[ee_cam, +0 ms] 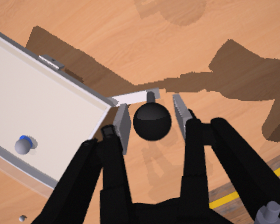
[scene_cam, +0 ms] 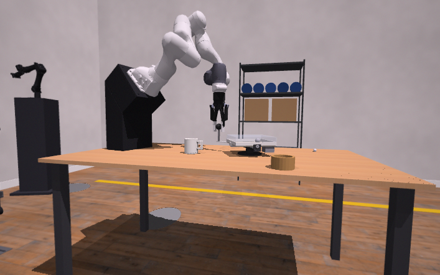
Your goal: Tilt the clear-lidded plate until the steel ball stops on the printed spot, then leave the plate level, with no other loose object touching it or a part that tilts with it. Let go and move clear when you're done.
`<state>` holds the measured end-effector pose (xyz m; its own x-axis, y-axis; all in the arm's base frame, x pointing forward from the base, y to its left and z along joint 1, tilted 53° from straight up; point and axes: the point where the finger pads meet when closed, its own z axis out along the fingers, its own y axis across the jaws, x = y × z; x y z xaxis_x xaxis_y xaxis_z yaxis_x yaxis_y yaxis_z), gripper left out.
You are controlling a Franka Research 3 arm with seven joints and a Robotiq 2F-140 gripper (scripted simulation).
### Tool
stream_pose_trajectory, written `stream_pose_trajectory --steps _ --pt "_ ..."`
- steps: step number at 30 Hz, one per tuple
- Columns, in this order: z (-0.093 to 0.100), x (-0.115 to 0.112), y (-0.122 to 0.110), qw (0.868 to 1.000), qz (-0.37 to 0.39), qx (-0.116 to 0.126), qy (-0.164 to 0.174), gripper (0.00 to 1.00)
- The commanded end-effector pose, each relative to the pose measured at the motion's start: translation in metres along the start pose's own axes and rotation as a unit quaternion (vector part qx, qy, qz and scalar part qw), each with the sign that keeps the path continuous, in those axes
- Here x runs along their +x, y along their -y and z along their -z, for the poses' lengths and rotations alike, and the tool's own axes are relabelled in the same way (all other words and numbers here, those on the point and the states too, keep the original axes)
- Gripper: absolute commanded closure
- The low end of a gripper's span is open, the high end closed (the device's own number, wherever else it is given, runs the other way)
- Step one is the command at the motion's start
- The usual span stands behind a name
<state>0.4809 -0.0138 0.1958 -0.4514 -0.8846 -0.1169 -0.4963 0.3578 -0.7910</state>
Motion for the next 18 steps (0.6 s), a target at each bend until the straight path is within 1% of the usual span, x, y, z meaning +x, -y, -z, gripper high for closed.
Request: stream_pose_trajectory --steps 1,9,18 --pt "0.001 0.001 0.000 1.000 0.001 -0.001 0.000 0.64" --pt "0.006 0.001 0.000 1.000 0.001 -0.001 0.000 0.64" --pt "0.019 0.001 0.000 1.000 0.001 -0.001 0.000 0.64"
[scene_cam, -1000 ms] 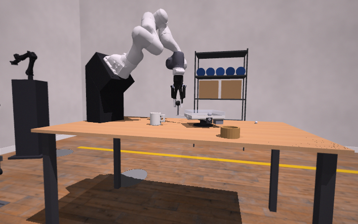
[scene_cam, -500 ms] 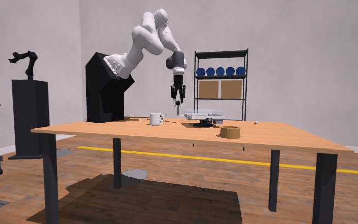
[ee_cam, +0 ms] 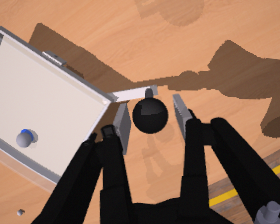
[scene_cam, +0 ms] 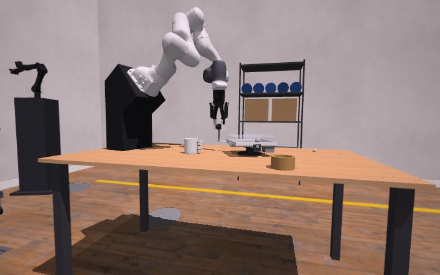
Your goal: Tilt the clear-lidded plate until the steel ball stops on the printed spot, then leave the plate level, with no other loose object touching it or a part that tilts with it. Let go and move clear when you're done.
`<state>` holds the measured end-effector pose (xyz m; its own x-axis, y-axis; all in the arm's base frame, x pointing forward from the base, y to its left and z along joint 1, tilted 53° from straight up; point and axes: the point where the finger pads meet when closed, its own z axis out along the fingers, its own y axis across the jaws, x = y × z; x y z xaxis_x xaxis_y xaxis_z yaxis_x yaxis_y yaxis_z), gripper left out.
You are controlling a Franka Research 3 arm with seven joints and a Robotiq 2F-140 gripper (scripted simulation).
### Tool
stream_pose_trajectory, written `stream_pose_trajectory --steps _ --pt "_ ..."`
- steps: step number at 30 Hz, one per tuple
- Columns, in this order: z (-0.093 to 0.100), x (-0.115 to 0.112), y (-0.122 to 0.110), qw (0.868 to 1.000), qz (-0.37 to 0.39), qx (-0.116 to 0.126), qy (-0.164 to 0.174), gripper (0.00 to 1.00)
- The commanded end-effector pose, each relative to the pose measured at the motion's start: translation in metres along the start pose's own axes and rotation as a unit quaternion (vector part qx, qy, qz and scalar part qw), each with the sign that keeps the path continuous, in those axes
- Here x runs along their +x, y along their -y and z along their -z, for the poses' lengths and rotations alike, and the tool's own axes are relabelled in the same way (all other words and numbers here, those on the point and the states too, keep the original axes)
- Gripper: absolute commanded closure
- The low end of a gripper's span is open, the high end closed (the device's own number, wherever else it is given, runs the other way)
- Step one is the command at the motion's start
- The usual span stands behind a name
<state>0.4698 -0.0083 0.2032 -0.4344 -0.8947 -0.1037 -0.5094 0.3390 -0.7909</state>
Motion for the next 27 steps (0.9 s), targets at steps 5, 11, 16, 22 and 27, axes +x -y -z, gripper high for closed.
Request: stream_pose_trajectory --steps 5,11,16,22,27 --pt "0.014 0.001 0.001 1.000 -0.011 0.001 -0.004 0.64" --pt "0.021 0.001 0.001 1.000 -0.011 0.001 -0.004 0.64" --pt "0.030 0.001 0.001 1.000 -0.011 0.001 -0.004 0.64" --pt "0.038 0.001 0.001 1.000 -0.011 0.001 -0.004 0.64" --pt "0.041 0.001 0.001 1.000 -0.011 0.001 -0.004 0.64"
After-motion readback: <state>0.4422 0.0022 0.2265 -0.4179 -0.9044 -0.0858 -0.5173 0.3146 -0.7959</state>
